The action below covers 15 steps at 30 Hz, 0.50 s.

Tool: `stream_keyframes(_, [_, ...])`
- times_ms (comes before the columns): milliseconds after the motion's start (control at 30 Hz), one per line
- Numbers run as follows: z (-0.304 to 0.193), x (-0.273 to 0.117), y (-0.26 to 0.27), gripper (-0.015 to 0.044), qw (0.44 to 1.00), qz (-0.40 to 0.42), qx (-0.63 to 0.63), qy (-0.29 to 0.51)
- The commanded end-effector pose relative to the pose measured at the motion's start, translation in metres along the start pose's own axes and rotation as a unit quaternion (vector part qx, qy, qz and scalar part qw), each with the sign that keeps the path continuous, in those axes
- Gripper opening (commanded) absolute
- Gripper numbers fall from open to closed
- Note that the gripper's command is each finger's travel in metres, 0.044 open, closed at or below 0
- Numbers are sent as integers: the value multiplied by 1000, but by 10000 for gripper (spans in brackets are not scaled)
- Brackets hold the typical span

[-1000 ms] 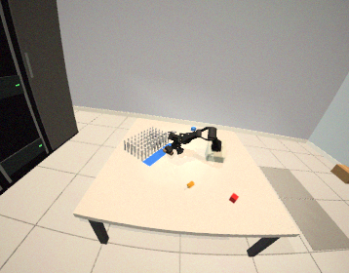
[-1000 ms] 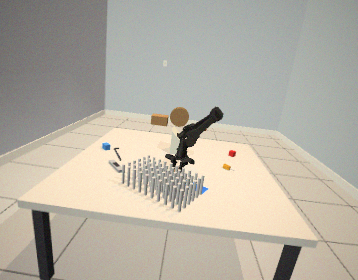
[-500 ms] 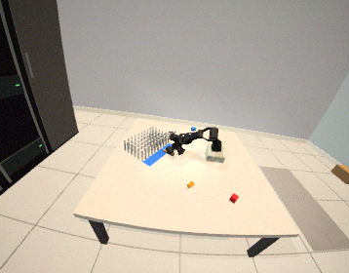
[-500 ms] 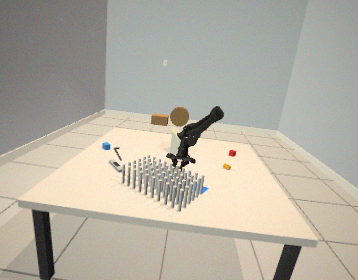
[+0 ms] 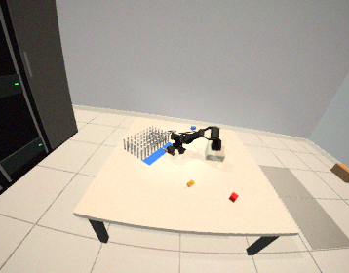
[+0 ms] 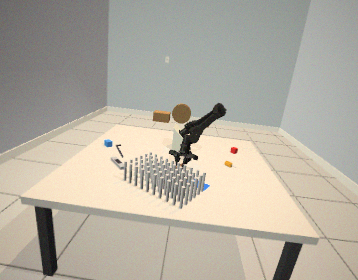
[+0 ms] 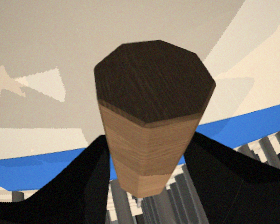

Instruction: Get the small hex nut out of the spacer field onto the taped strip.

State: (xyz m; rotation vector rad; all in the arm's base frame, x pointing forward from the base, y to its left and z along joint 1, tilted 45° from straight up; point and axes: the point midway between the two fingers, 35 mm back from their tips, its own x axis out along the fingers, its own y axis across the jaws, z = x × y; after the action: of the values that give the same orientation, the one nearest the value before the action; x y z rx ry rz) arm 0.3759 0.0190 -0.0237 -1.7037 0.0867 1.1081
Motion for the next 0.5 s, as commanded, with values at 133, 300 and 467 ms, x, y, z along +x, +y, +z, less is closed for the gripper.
stream_keyframes(133, [5,-3,1,0,1000,1,2,1])
stream_keyframes(300, [8,-5,1,0,1000,1,2,1])
stream_keyframes(467, [11,-7,1,0,1000,1,2,1])
